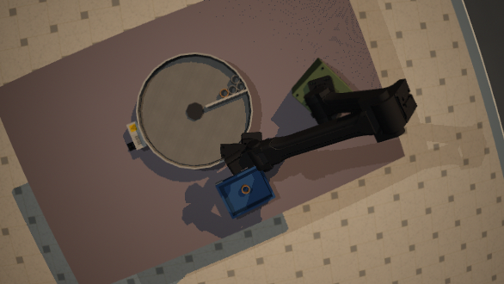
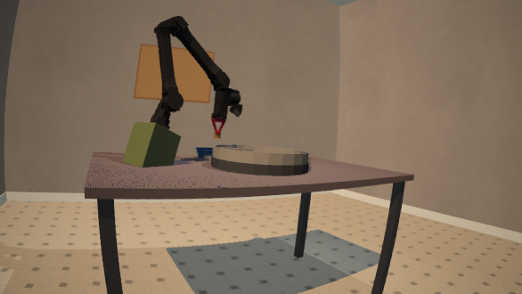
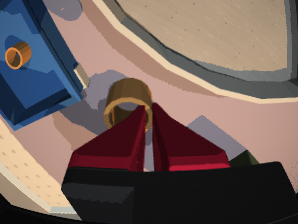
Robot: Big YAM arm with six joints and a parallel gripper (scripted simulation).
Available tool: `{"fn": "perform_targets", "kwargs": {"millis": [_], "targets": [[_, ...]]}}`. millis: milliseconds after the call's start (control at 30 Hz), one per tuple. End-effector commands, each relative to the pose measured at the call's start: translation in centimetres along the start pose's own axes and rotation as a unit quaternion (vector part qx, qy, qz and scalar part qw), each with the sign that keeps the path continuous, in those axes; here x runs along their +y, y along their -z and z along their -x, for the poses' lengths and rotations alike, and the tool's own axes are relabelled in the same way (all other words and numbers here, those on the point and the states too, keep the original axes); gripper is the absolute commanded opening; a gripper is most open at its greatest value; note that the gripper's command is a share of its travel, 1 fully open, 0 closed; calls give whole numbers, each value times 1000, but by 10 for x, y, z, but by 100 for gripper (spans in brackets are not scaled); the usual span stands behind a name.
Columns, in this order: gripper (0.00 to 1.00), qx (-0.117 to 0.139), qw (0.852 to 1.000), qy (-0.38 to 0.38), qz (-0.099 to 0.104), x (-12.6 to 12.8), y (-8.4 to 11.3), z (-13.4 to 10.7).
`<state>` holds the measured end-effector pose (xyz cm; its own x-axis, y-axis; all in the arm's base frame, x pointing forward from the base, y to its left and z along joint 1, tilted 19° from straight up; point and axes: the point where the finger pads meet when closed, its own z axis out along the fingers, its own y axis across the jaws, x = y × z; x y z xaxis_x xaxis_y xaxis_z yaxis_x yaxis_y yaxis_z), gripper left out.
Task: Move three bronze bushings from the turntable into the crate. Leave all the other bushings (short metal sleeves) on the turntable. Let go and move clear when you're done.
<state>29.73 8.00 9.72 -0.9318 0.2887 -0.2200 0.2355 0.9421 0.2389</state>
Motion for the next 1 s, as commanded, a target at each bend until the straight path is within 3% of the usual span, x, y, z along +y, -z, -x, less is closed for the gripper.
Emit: {"fn": "perform_targets", "kwargs": {"millis": [0,300,367,733,967], "targets": [[0,-21,999,-30,11,42,13,17],[0,-16,999,-31,11,105,13,-3],[0,-16,999,-31,11,105,13,-3],[0,-12,999,-32,10,157,12,-19],[0,-14,999,-38,10,165,12,-18]]}}
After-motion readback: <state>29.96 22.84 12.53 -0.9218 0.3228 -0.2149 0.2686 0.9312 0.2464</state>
